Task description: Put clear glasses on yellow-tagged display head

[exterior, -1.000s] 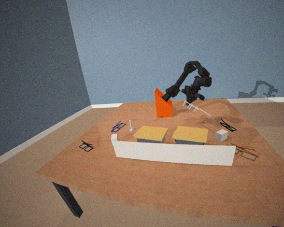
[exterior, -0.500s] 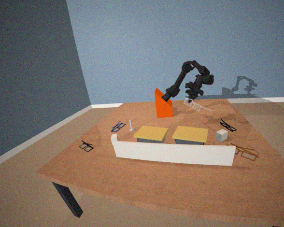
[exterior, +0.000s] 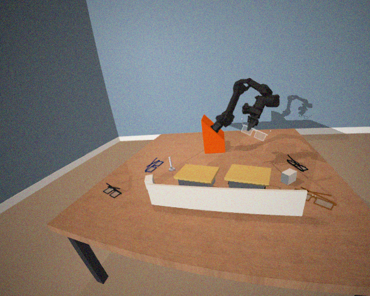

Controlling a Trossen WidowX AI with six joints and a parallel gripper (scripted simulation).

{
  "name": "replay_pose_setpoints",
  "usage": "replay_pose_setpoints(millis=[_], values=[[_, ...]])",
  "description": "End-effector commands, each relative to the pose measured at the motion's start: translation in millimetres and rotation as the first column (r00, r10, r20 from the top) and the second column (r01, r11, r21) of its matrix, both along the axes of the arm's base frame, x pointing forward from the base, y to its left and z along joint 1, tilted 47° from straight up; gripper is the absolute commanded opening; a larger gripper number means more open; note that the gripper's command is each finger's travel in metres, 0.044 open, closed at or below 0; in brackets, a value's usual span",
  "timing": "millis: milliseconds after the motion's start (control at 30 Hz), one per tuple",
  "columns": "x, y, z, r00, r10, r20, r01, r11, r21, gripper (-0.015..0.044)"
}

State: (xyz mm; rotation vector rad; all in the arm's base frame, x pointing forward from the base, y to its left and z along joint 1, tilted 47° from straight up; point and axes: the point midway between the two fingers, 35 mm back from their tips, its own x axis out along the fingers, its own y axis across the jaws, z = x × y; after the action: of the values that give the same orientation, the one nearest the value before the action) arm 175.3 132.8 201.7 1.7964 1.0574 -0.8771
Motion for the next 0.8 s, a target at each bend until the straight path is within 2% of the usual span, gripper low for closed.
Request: replay_pose_setpoints(millis=[0, 400, 767], values=[[-5, -3, 3, 0.993, -0.117, -0.017, 0.118, 0.992, 0.051, 0.0], [-17, -9, 16, 0.906, -0.412, -0.099, 0.424, 0.879, 0.219, 0.0], [-15, -8, 17, 0.918, -0.387, -0.089, 0.397, 0.893, 0.212, 0.0]])
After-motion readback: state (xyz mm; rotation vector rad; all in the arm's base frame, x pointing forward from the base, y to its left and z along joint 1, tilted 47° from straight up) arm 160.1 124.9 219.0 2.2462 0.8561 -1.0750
